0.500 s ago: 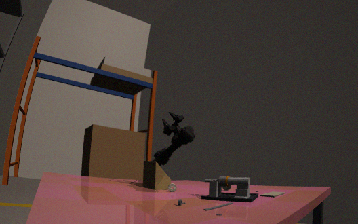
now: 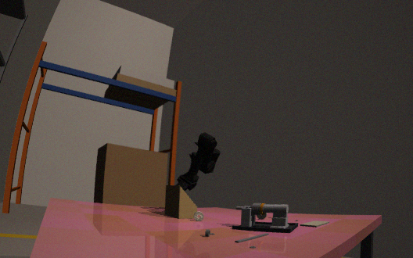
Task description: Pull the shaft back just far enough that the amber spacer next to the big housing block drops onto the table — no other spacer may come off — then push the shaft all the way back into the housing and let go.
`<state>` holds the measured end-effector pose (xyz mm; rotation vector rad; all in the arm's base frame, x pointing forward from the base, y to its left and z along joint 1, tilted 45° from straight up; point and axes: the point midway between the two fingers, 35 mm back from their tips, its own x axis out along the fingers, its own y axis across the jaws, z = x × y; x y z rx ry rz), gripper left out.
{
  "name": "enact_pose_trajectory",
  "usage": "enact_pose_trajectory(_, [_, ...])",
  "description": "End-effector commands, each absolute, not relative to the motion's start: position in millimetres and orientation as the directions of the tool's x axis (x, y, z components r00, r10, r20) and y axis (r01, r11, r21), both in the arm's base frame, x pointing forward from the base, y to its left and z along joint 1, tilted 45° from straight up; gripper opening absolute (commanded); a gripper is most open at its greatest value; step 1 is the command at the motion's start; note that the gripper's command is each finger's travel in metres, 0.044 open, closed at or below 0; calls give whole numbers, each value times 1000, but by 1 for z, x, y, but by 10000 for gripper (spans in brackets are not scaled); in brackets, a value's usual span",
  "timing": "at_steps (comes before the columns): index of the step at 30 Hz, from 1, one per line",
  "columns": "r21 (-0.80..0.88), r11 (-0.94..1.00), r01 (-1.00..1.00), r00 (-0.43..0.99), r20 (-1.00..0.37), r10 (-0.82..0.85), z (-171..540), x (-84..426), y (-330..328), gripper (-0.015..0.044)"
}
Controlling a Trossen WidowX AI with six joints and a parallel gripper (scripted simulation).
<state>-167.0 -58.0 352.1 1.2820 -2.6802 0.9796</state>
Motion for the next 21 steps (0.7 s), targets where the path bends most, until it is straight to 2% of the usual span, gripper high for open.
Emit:
enact_pose_trajectory(1, [-562, 563, -607, -779, 280, -560, 351, -189, -17, 440])
enact_pose_trajectory(6, [-590, 688, -421, -907, 277, -317, 340, -204, 53, 440])
enact_pose_trajectory(11, [-636, 744, -206, -960, 278, -28, 329, -195, 128, 440])
enact_pose_trajectory(16, [-673, 739, 1, -936, 260, 238, 314, -166, 193, 440])
enact_pose_trajectory(21, [-699, 682, 215, -848, 213, 486, 291, -116, 251, 440])
